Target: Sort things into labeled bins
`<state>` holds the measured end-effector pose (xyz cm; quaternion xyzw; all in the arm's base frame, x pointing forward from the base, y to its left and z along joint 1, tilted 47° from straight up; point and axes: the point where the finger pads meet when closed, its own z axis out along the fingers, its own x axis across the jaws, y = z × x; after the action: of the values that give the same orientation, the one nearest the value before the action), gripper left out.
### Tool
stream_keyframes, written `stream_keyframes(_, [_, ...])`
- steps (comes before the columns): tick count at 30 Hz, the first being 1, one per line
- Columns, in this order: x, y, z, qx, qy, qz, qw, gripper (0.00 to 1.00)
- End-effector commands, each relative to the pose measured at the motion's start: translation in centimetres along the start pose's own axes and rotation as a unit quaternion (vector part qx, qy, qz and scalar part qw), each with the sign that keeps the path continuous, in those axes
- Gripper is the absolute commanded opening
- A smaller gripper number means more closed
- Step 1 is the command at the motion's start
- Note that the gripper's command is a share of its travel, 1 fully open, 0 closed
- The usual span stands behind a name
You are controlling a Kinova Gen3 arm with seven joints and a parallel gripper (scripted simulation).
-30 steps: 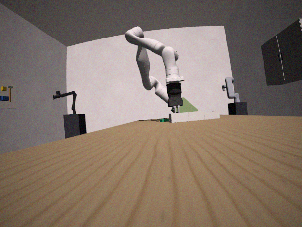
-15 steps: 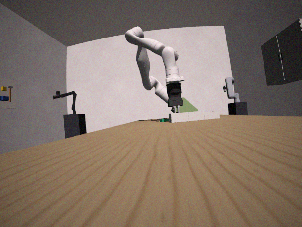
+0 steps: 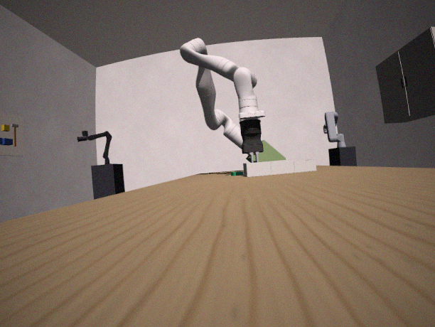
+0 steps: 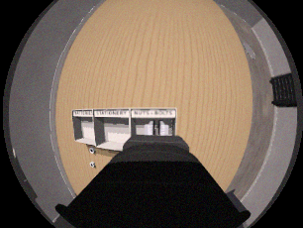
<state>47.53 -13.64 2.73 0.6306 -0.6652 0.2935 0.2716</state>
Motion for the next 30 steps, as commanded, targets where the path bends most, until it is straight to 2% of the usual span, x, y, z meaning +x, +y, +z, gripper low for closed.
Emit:
stream_keyframes(1, [0.0,-0.1,-0.2,0.001,0.0,0.0,1.0,0.31])
stream_keyframes(24, [0.0,0.0,-3.0,0.001,0.0,0.0,1.0,0.31])
stream_keyframes(30, [0.0,0.0,-4.6,0.001,0.0,0.0,1.0,0.31])
